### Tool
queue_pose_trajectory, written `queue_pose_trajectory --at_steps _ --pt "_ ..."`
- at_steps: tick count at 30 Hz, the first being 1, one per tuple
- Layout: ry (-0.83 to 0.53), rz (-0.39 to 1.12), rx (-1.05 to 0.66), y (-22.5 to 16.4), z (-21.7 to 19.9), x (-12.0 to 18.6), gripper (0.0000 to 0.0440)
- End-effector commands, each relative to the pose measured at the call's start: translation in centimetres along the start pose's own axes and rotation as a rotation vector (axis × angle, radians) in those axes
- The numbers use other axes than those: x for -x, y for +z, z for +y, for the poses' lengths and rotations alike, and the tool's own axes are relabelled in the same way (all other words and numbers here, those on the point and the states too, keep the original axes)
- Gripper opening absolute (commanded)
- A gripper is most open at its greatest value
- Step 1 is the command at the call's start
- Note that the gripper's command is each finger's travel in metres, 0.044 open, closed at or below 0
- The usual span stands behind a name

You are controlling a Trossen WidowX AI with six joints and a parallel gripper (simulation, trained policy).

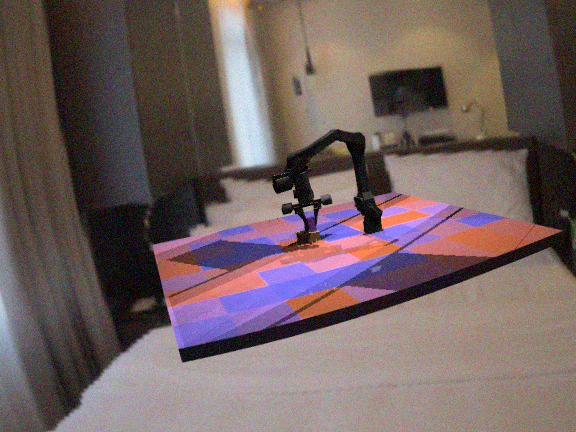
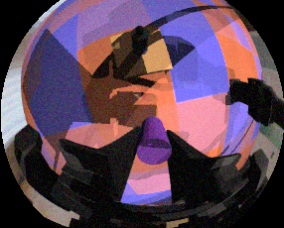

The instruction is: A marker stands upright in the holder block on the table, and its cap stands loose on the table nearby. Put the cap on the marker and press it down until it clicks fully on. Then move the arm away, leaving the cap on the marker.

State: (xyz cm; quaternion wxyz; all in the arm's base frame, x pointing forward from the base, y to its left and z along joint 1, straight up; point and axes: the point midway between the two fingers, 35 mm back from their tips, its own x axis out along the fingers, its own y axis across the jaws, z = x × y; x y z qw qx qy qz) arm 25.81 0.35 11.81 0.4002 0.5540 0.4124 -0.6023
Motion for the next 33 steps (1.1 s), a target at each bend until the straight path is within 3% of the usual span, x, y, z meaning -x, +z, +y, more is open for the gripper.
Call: queue_pose_trajectory --at_steps 1,15,33 --pt "0.019 0.009 -0.017 0.8 0.4 1.2 0.0077" --pt "0.030 0.030 -0.121 4.3 1.1 4.4 0.0061" --pt "0.009 0.034 -0.290 9.7 1.5 5.3 0.0026"
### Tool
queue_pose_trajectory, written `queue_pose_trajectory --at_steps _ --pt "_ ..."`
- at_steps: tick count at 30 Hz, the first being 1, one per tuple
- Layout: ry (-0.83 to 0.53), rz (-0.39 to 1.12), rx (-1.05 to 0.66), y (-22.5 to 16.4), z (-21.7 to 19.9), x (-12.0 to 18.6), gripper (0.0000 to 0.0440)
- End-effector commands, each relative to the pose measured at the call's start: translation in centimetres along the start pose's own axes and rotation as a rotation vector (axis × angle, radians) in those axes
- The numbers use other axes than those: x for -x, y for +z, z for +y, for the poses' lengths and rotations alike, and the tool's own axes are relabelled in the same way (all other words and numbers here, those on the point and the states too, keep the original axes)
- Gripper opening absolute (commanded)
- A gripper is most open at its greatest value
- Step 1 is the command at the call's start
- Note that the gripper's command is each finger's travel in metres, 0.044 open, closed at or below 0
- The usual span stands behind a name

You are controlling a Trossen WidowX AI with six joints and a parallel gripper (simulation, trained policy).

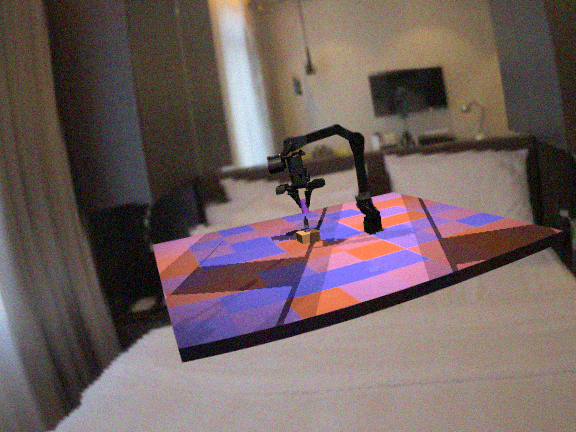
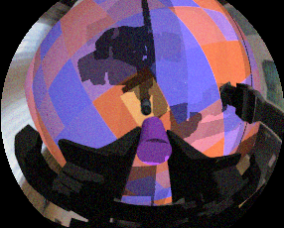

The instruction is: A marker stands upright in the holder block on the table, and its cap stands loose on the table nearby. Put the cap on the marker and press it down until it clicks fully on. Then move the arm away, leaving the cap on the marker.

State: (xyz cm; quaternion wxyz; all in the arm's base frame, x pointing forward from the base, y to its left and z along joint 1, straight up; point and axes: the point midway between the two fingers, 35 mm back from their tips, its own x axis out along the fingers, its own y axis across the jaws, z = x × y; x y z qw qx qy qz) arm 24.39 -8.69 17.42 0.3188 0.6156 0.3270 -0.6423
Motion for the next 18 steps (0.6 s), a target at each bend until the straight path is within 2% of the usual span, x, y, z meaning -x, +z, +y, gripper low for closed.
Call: queue_pose_trajectory --at_steps 1,18 --pt "-0.008 0.005 -0.021 0.6 0.3 0.0 0.0024" --pt "-0.048 0.013 -0.073 1.1 1.0 -2.1 0.0000"
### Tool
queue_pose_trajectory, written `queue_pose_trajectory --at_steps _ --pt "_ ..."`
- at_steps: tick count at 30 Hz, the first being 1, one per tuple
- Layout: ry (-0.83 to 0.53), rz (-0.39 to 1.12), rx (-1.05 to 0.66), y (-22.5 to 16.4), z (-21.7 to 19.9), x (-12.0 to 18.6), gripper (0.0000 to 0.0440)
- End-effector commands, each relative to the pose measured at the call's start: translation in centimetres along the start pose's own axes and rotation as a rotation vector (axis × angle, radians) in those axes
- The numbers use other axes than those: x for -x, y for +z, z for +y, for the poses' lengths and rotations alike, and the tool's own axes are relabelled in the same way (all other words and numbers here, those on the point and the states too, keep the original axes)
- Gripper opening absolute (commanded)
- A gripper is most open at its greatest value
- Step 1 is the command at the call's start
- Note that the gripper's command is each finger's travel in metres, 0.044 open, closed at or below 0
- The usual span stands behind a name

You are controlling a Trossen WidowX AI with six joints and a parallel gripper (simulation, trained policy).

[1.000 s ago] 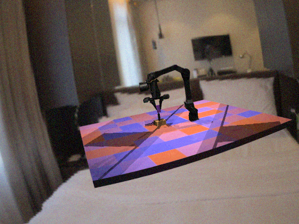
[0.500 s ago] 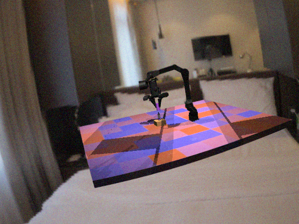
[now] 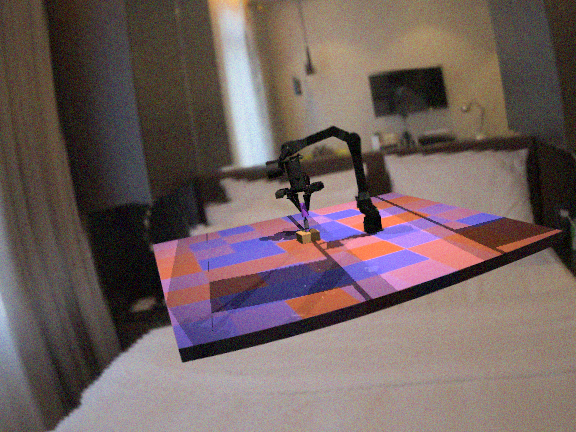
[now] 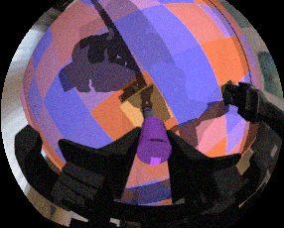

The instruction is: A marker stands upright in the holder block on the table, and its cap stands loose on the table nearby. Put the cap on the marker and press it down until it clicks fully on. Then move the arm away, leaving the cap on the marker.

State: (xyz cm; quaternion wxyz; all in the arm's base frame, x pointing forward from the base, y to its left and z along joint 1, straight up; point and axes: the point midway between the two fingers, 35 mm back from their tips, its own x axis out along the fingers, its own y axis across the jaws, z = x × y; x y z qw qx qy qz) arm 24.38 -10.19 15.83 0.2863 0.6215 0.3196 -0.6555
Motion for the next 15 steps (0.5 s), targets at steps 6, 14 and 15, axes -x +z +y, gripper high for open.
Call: queue_pose_trajectory --at_steps 6,14,15 --pt "-0.029 0.005 -0.006 -0.2 0.1 -1.8 0.0000" --pt "-0.054 0.008 0.014 -0.3 0.2 -3.9 0.0000" --pt "-0.057 0.008 0.016 -0.3 0.2 -4.2 0.0000"
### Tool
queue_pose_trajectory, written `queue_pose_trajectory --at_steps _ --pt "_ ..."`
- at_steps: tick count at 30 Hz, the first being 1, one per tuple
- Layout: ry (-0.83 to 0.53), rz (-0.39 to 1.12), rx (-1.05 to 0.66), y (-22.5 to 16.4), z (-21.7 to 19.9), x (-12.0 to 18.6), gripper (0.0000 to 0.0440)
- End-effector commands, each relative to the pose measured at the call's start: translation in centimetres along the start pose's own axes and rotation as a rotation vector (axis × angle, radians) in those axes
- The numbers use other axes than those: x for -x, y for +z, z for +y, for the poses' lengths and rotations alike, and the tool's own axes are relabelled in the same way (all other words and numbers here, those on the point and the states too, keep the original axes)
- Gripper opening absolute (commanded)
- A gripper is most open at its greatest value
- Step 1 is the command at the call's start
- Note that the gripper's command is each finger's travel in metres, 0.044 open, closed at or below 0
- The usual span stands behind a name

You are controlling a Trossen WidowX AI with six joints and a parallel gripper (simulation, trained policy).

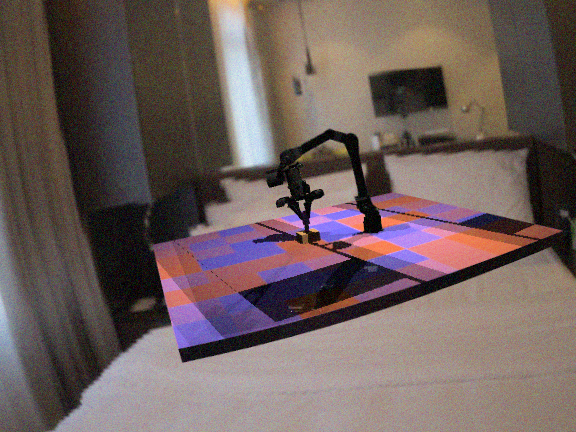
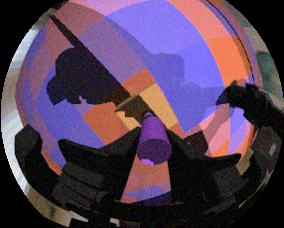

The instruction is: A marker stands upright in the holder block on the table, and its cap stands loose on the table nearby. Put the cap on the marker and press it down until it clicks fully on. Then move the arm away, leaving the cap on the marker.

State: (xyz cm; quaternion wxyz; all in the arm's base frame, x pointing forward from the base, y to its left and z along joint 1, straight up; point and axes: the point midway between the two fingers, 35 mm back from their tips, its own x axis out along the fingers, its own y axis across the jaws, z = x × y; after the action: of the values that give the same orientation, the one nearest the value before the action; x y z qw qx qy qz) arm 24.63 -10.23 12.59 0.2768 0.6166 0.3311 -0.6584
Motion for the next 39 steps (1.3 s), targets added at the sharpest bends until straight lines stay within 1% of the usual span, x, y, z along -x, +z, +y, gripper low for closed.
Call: queue_pose_trajectory --at_steps 1,17,19,20,39 --pt "-0.027 0.005 0.015 -0.1 -0.2 -1.2 0.0000" --pt "-0.034 -0.004 0.051 0.2 0.0 -3.5 0.0006" --pt "-0.040 -0.010 0.054 0.2 -0.1 -3.8 0.0058" --pt "-0.049 -0.011 0.054 0.3 -0.3 -3.9 0.0063" --pt "-0.030 -0.037 0.084 0.9 0.2 -4.5 0.0087"
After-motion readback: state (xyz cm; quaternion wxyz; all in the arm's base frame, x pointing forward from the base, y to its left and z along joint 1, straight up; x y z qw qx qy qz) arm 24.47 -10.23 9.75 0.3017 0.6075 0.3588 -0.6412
